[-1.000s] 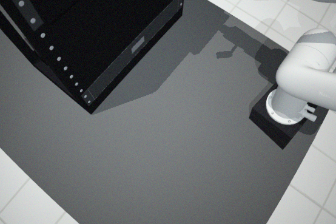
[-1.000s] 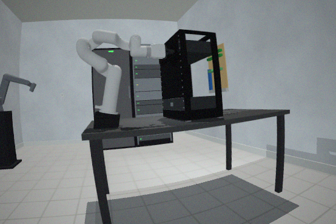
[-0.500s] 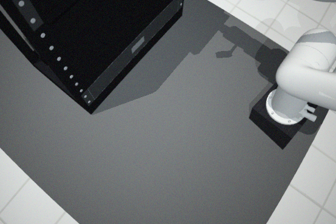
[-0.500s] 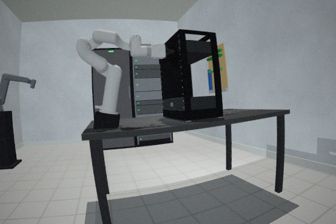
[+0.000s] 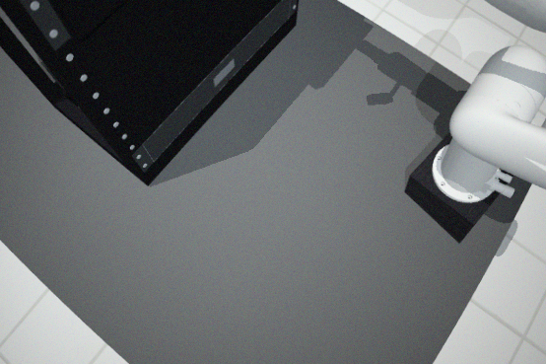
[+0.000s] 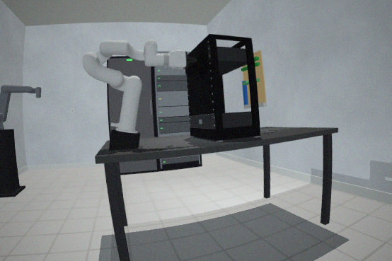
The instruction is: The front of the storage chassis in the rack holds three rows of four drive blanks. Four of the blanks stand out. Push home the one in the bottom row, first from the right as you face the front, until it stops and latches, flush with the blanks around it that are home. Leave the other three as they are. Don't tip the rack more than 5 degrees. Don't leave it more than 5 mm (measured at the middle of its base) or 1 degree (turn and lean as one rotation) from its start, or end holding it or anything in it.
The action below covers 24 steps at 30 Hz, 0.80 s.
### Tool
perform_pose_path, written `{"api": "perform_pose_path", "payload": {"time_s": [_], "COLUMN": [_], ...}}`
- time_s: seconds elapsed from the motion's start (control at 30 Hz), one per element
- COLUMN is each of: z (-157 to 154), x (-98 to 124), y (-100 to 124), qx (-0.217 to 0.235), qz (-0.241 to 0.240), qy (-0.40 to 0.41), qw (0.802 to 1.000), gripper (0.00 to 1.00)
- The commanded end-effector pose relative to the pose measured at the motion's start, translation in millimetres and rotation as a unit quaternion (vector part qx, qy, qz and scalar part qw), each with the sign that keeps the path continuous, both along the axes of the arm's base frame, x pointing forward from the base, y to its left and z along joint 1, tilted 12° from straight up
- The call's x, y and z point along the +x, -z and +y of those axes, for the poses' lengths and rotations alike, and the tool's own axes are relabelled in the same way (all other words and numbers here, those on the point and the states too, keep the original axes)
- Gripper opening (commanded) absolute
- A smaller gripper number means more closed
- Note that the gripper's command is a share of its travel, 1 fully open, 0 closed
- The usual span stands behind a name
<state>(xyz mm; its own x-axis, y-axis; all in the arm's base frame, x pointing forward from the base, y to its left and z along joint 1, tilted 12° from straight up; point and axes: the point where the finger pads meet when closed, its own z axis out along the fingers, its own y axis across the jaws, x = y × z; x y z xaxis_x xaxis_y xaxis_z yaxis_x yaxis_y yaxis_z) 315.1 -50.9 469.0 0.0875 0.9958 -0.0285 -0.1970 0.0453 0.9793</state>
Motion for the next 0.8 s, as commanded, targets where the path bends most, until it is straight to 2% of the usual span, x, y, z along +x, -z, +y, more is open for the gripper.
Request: {"api": "perform_pose_path", "payload": {"time_s": [0.0,0.2,0.57,0.77], "z": [3,5,5,8], "x": [-25,-47,-56,-87], "y": [3,8,9,16], "qx": [0.0,0.0,0.0,0.0], "qz": [-0.001,-0.001,-0.001,-0.001], "qy": [-0.001,-0.001,-0.001,-0.001], "qw": [1.0,1.0,1.0,1.0], "gripper": [0.0,0.0,0.0,0.0]}}
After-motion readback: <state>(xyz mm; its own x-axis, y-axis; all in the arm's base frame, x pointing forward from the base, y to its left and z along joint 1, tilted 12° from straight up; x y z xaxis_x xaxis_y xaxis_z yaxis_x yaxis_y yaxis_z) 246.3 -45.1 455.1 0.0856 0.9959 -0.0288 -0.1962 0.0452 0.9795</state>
